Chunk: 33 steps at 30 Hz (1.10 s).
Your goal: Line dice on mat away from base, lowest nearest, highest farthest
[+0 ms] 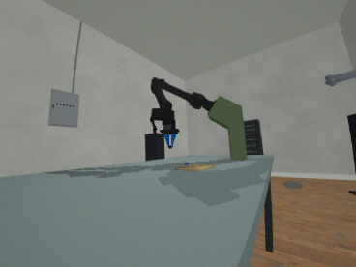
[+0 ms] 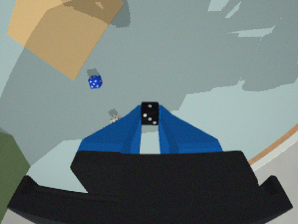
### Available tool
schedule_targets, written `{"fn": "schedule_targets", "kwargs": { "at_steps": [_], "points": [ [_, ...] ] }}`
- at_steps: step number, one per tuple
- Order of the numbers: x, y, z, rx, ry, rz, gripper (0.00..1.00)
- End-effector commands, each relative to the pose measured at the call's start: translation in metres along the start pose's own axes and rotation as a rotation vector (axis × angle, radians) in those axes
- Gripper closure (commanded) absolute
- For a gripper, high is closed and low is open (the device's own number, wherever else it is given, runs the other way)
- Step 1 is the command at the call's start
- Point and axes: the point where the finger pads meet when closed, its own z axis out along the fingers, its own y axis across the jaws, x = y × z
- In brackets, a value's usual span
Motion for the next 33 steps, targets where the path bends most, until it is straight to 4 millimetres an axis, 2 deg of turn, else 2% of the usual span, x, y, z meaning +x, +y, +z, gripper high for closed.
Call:
{"fn": "schedule_targets", "kwargs": {
  "at_steps": [1,2,3,5,6,8,9,10,13,14,15,17,19,23,33],
  "points": [
    [-0.024,0.042,-0.007,-0.013,-0.029,0.080,0.89],
    [-0.029,0.057,-0.007,-0.016,-0.028,0.130,0.89],
    [-0.029,0.057,-0.007,-0.016,-0.028,0.130,0.89],
    [-0.038,0.091,-0.009,-0.018,-0.026,0.238,0.89],
    [-0.038,0.091,-0.009,-0.018,-0.026,0.238,0.89],
    [-0.043,0.121,-0.011,-0.017,-0.025,0.335,0.89],
    [-0.043,0.122,-0.011,-0.017,-0.025,0.340,0.89],
    [-0.045,0.134,-0.012,-0.016,-0.025,0.379,0.89],
    [-0.045,0.135,-0.012,-0.016,-0.025,0.382,0.89],
    [-0.054,0.135,-0.014,-0.005,-0.038,0.433,0.89],
    [-0.054,0.135,-0.014,-0.005,-0.039,0.435,0.89],
    [-0.052,0.151,-0.014,-0.008,-0.032,0.462,0.89],
    [-0.050,0.155,-0.014,-0.011,-0.032,0.466,0.89],
    [-0.051,0.143,-0.016,-0.002,-0.040,0.493,0.89],
    [-0.047,0.149,-0.011,-0.008,-0.023,0.476,0.89]
  ]
}}
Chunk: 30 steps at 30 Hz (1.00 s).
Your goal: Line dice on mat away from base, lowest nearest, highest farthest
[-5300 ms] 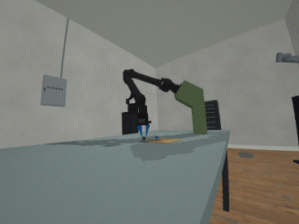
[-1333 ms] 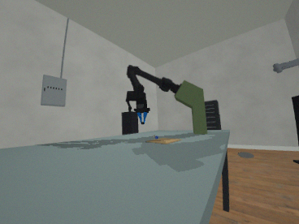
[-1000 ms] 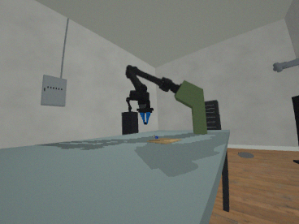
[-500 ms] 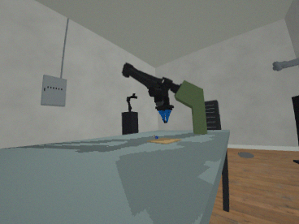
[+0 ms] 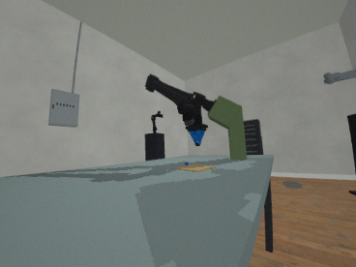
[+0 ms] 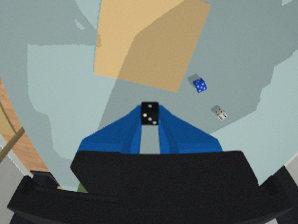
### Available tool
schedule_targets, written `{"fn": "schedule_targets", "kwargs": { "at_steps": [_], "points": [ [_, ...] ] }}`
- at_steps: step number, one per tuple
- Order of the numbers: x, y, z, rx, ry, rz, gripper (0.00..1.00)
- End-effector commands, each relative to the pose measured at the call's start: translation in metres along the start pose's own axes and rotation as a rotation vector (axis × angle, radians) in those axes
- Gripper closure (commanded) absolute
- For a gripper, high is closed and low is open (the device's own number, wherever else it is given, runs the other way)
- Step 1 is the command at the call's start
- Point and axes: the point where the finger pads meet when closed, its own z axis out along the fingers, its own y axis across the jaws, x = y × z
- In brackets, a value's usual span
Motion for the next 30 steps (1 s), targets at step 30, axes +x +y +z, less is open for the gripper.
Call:
{"fn": "schedule_targets", "kwargs": {
  "at_steps": [30],
  "points": [
    [0.001,0.000,0.096,0.001,0.000,0.002,0.89]
  ]
}}
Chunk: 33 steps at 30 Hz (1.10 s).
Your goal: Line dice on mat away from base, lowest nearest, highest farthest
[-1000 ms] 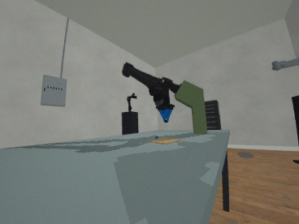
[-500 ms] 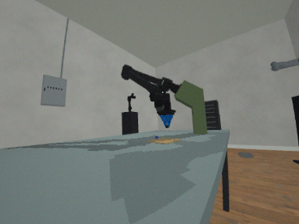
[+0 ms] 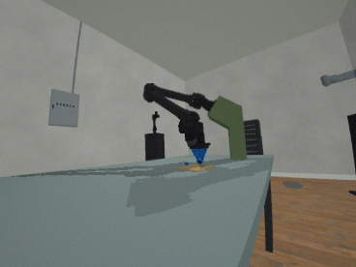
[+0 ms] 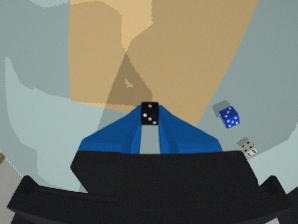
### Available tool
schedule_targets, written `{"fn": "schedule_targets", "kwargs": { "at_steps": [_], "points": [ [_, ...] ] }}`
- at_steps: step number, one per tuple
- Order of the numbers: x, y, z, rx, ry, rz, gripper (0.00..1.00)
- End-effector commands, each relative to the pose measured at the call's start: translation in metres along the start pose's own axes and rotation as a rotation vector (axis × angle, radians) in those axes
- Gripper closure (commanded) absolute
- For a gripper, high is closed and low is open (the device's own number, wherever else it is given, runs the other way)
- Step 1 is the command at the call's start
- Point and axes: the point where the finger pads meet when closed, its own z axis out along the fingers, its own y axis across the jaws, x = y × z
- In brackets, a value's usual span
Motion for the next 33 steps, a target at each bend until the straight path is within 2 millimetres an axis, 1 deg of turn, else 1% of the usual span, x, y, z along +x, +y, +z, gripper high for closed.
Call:
{"fn": "schedule_targets", "kwargs": {
  "at_steps": [1,2,4,6,33],
  "points": [
    [-0.004,-0.006,0.005,0.010,-0.008,-0.004,0.89],
    [-0.014,-0.018,0.002,0.024,-0.026,0.018,0.89],
    [-0.012,-0.016,0.005,0.021,-0.024,0.015,0.89],
    [-0.007,-0.010,0.008,0.014,-0.013,0.003,0.89],
    [-0.006,-0.009,0.008,0.014,-0.011,0.005,0.89]
  ]
}}
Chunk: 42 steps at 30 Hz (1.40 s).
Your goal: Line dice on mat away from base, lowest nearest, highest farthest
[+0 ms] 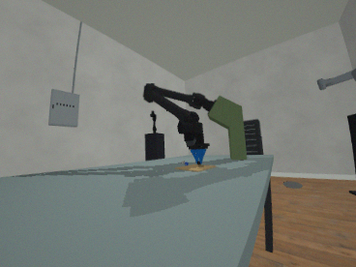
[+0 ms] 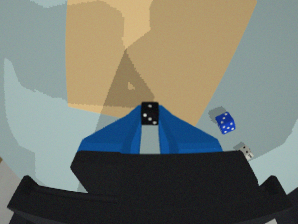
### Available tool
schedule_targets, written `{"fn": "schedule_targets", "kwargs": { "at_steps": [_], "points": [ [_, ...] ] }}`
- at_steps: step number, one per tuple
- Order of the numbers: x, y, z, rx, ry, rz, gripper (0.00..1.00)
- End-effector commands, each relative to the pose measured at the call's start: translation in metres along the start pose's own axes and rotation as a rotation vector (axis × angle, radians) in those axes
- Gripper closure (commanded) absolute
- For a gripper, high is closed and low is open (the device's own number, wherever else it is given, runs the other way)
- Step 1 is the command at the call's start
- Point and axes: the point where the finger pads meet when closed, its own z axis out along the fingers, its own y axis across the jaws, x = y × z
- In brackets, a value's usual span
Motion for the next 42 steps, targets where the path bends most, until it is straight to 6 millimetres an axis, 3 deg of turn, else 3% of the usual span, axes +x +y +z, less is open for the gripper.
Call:
{"fn": "schedule_targets", "kwargs": {
  "at_steps": [1,42],
  "points": [
    [-0.0003,-0.0058,0.0054,0.007,0.000,0.014,0.89],
    [0.0010,-0.0027,0.0056,0.005,0.008,0.021,0.89]
  ]
}}
